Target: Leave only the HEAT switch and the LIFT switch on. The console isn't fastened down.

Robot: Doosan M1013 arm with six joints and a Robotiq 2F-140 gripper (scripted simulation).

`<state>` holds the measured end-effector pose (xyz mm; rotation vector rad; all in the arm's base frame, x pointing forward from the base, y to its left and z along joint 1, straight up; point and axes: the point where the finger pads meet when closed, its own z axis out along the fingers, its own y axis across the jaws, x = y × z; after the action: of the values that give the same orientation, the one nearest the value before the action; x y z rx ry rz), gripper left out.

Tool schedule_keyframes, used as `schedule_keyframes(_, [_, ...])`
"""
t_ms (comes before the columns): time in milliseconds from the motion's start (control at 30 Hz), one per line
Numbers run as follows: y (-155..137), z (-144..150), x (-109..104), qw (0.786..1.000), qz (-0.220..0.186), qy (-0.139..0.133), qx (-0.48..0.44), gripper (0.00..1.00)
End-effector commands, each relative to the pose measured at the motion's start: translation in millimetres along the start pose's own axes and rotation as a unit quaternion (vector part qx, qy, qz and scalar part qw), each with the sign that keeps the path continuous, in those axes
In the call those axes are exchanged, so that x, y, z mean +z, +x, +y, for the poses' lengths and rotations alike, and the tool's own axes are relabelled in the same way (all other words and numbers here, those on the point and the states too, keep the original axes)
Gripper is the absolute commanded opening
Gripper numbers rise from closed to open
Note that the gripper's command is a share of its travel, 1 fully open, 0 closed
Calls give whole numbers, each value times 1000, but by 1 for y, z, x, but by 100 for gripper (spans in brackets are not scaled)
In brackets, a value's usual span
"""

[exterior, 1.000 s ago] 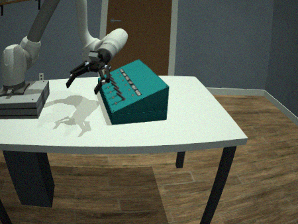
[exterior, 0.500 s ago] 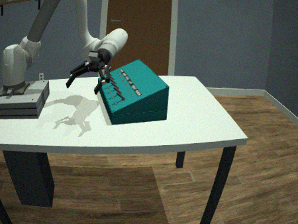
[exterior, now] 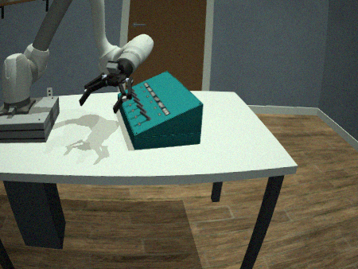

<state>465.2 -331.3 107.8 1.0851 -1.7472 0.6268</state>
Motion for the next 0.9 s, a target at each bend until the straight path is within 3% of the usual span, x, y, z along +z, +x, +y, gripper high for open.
schedule_keyframes(0, [0, 0, 0, 1000, 0, 0, 0, 100])
schedule_keyframes(867, [26, 10, -5, 1000, 0, 0, 0, 100])
